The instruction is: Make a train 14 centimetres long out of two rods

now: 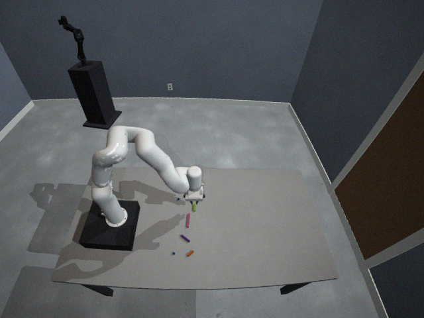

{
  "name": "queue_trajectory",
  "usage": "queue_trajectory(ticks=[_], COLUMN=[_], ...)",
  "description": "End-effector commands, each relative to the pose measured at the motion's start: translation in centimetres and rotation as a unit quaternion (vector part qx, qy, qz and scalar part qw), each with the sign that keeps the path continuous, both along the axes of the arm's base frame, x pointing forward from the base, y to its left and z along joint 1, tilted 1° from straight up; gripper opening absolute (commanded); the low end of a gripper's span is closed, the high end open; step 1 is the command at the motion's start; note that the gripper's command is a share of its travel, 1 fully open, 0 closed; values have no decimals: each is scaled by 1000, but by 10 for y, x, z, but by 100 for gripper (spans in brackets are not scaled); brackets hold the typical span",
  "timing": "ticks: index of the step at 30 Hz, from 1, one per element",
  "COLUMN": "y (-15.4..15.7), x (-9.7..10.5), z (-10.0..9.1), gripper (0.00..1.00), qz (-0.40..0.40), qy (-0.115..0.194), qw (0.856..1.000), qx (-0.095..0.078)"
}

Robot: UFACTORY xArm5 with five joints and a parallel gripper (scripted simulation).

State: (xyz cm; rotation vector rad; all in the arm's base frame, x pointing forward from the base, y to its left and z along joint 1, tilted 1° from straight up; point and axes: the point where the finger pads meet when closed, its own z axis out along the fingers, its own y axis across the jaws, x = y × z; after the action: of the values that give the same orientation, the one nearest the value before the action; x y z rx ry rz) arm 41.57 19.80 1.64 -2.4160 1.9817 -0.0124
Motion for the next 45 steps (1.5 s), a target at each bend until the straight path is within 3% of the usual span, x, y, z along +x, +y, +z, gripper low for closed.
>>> queue_trajectory(ticks=[1,17,45], y=[1,0,0], x=[1,1,2], z=[1,-4,-41], gripper=[24,24,24], qz=[0,0,0], qy=[-2,-2,-2], qw=[1000,1000,1000], qx=[1,1,1])
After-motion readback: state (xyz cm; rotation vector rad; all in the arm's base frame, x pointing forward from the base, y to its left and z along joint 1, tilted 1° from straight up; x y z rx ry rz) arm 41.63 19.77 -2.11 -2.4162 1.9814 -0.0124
